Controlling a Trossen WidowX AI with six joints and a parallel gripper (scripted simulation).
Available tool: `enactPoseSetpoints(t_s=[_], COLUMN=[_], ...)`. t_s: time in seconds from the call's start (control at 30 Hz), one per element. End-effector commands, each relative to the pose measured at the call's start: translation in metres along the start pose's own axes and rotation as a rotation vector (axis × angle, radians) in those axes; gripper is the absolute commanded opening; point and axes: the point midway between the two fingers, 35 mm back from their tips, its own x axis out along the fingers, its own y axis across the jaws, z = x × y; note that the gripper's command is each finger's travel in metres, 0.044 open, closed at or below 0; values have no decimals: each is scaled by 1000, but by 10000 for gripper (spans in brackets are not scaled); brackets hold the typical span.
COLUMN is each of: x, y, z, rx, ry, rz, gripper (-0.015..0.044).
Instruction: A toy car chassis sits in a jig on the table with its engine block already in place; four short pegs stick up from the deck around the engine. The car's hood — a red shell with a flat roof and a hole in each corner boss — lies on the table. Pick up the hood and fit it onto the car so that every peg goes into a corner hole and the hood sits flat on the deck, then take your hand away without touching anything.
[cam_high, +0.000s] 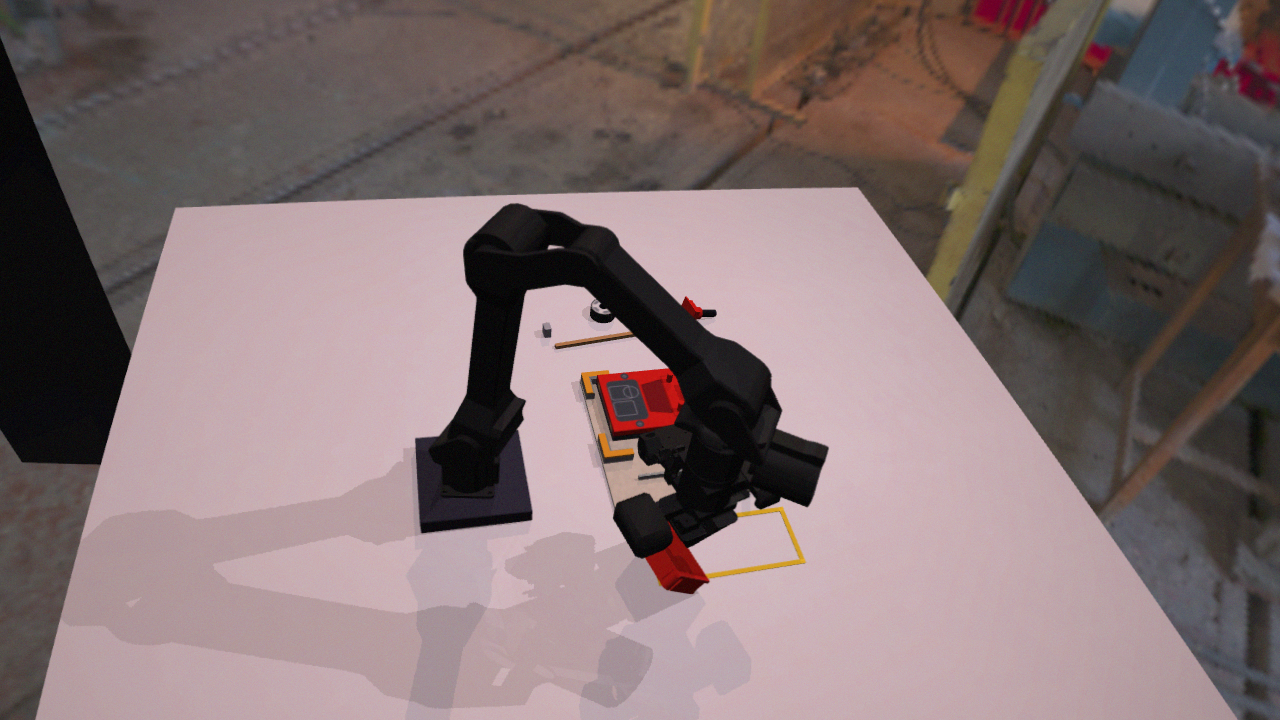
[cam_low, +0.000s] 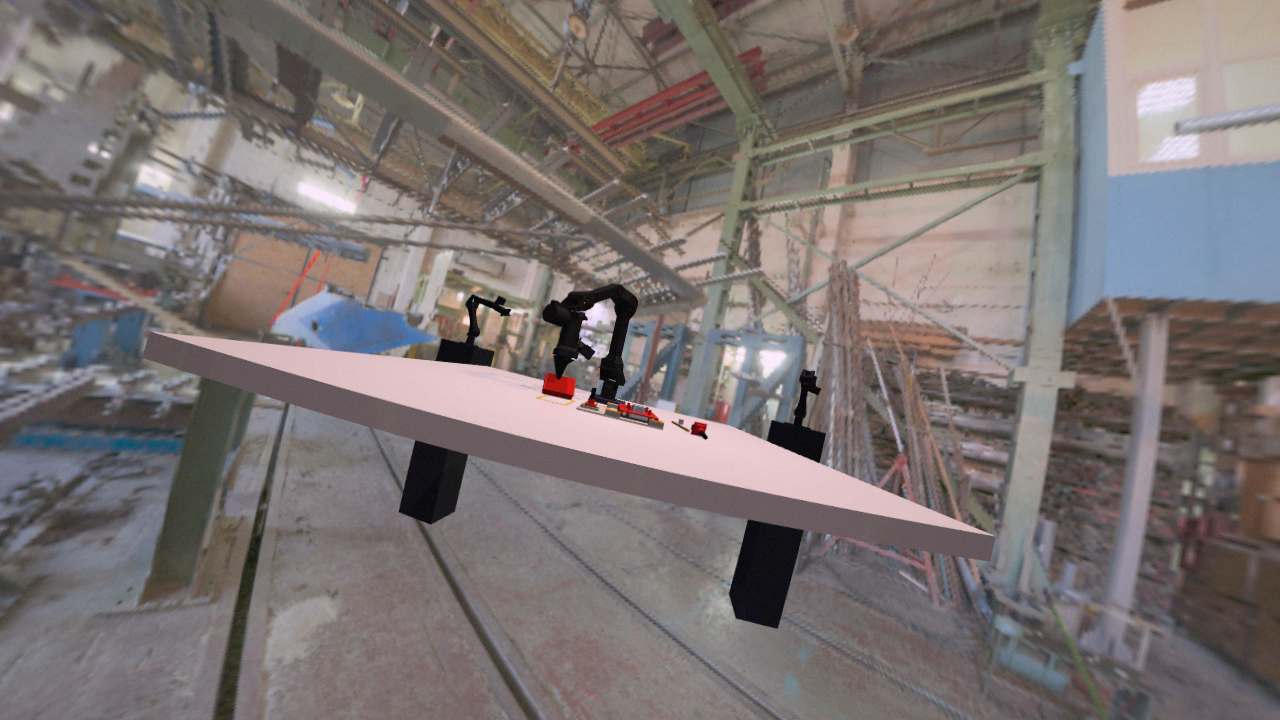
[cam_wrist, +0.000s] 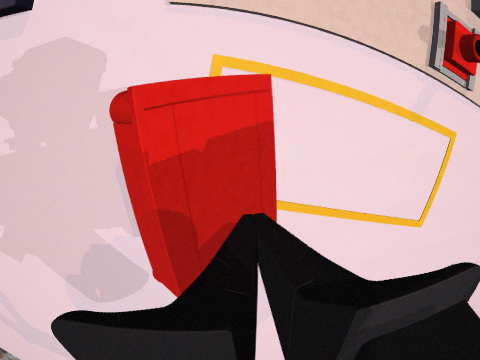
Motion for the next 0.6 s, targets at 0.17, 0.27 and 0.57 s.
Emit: enactPoseSetpoints(t_s=[0.17, 0.27, 0.57], x=[-69, -78, -76], y=[-2, -1, -3], z=[-1, 0, -2], rx=[-6, -6, -1], ry=[4, 4, 19], rz=[-7, -7, -16], gripper=[0, 0, 0])
